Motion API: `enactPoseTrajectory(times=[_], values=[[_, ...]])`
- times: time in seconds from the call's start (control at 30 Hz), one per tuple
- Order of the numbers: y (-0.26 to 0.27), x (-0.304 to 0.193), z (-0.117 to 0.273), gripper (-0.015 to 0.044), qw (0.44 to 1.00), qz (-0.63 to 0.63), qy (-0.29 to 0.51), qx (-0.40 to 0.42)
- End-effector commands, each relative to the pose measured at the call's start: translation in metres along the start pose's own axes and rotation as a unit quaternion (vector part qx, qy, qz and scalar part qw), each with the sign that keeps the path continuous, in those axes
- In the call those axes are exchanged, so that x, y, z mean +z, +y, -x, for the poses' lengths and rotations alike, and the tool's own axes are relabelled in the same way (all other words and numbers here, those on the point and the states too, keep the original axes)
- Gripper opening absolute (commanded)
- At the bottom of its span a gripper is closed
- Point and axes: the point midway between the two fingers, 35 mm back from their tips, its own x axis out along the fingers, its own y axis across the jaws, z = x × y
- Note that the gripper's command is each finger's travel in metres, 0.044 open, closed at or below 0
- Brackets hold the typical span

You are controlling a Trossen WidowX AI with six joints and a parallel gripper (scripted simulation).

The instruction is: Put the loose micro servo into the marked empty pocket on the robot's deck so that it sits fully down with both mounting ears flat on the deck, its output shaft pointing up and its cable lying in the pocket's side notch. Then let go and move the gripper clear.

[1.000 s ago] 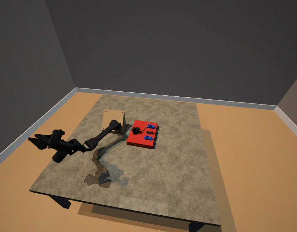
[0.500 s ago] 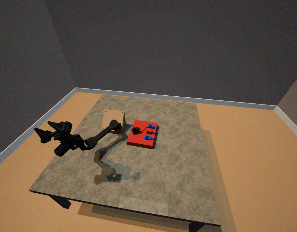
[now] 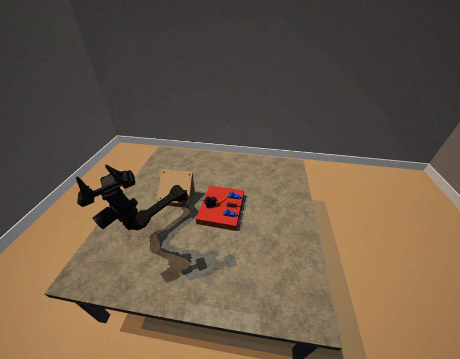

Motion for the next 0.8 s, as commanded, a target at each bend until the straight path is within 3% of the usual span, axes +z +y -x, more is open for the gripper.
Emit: enactPoseTrajectory(times=[0.0,0.37,0.77], values=[[0.033,0.003,-0.006,0.044,0.998,-0.046,0.005,0.045],[0.124,0.018,-0.009,0.044,0.971,-0.169,0.026,0.17],[0.217,0.038,0.006,0.044,0.904,-0.297,0.074,0.298]])
